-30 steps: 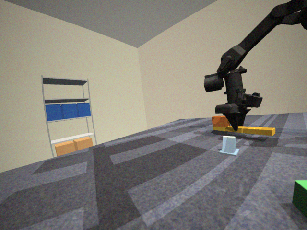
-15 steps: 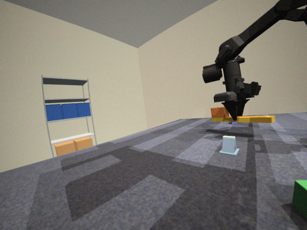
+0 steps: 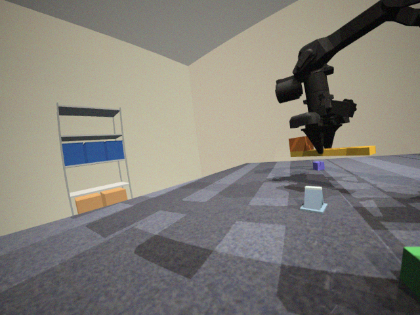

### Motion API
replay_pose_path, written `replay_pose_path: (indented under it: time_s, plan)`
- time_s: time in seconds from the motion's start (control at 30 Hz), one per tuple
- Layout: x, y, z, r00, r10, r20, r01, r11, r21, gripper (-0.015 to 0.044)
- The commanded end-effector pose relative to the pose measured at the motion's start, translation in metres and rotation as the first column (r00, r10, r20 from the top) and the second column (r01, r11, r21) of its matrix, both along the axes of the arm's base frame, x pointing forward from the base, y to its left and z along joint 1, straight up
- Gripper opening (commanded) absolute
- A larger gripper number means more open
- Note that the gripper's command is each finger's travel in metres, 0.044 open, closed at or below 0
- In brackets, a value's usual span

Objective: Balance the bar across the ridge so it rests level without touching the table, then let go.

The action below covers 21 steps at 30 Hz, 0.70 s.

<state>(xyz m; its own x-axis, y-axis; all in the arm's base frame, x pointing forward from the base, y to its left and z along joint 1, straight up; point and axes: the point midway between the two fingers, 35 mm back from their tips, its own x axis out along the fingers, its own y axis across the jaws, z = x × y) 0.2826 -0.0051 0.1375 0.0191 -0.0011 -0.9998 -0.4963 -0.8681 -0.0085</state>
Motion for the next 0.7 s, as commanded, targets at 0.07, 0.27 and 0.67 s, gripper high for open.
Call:
replay_pose_path:
  time_s: [0.07,0.27,0.67]
  plan:
    - [0.005,0.020,0.003,0.988,-0.155,0.004,0.155,0.988,0.006,0.0000]
    - [0.008,0.042,0.003,0.945,-0.326,0.003,0.326,0.945,0.012,0.0000]
    - [0.012,0.085,0.005,0.787,-0.617,-0.004,0.617,0.787,0.022,0.0000]
